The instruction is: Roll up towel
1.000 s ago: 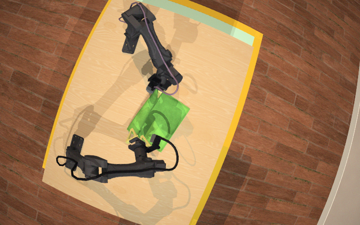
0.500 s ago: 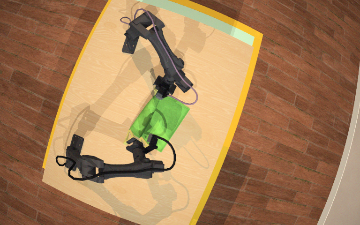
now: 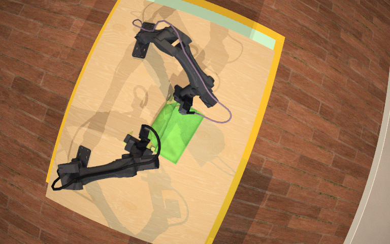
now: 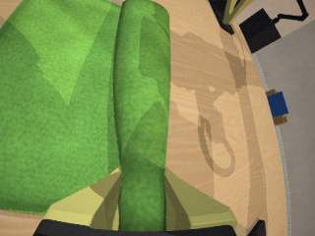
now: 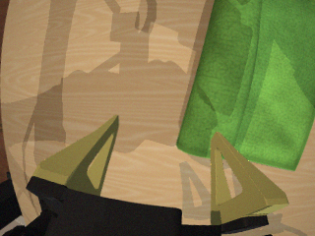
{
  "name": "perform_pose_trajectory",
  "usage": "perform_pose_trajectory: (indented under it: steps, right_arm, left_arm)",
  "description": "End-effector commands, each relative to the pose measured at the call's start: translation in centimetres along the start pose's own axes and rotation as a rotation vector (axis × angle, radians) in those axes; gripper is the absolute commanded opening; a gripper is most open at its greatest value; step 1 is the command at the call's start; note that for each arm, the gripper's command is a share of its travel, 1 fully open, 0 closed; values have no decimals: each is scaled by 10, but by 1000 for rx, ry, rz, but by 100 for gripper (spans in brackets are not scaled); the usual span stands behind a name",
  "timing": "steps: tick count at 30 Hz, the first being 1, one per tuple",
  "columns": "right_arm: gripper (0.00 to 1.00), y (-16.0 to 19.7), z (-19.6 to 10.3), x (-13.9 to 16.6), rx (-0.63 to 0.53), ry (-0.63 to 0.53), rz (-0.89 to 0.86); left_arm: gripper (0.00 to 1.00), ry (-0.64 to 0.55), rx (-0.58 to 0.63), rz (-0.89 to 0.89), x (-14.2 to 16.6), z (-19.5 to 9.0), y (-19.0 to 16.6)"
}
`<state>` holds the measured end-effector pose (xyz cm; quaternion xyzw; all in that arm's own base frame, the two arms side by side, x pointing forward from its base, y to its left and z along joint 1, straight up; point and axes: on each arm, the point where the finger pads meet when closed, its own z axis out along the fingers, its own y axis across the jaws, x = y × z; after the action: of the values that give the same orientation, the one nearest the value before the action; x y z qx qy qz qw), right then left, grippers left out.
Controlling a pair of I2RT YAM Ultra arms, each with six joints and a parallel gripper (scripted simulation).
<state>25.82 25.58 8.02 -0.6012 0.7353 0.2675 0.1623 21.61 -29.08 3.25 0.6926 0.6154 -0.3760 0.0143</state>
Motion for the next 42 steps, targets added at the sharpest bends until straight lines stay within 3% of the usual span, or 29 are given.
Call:
perform_pose_trajectory:
  steps: [1, 11, 27, 42]
  right_arm:
    - [94, -16, 0, -16, 260, -59, -111]
    - [97, -8, 5, -23, 490, -80, -258]
    - [98, -37, -10, -24, 439, -87, -329]
    - [98, -41, 39, 9, 446, -86, -320]
  left_arm:
    - [29, -1, 166, -84, -1, -4, -19]
    - [29, 6, 263, -163, -2, -5, -19]
    - [29, 7, 277, -174, 4, 4, -14]
    - [29, 7, 277, -174, 4, 4, -14]
